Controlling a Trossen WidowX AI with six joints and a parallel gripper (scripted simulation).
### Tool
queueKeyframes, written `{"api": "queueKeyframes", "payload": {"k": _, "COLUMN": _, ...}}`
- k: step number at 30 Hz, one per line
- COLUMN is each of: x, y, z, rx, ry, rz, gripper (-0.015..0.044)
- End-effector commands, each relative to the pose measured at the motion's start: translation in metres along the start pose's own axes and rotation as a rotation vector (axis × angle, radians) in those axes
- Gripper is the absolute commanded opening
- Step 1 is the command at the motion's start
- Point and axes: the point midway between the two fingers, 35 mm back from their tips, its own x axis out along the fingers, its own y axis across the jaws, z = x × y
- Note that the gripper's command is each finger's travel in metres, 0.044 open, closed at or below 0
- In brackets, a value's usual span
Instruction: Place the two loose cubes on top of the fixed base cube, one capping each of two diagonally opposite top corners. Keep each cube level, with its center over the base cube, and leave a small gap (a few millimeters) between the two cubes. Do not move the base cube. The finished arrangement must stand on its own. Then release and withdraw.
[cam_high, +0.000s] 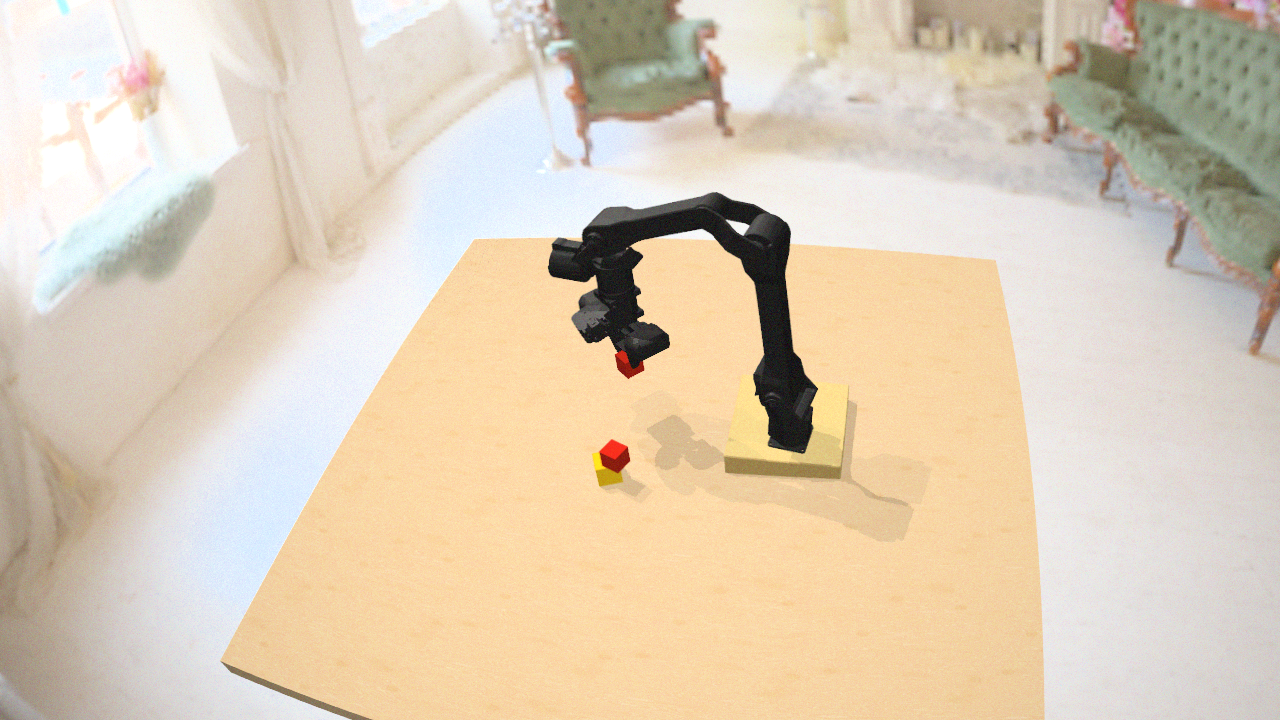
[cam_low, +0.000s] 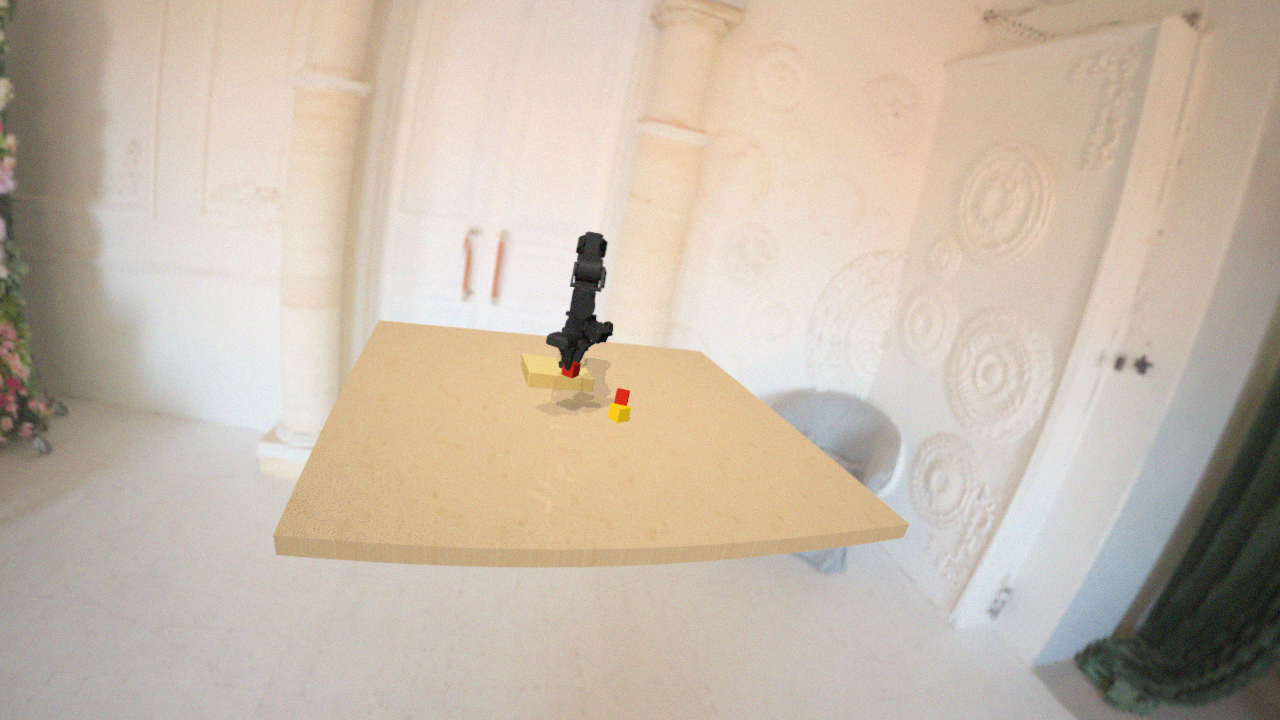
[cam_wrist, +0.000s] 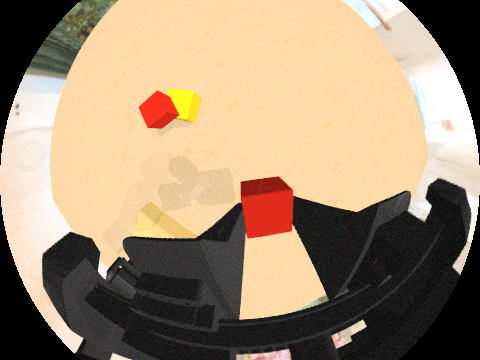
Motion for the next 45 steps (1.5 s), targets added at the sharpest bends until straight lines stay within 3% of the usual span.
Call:
{"api": "queueKeyframes", "payload": {"k": 1, "x": 0.0, "y": 0.003, "z": 0.011, "rx": 0.096, "ry": -0.005, "rz": 0.003, "gripper": 0.0105}}
{"api": "queueKeyframes", "payload": {"k": 45, "x": 0.002, "y": 0.07, "z": 0.119, "rx": 1.229, "ry": -0.007, "rz": 0.021, "gripper": 0.0105}}
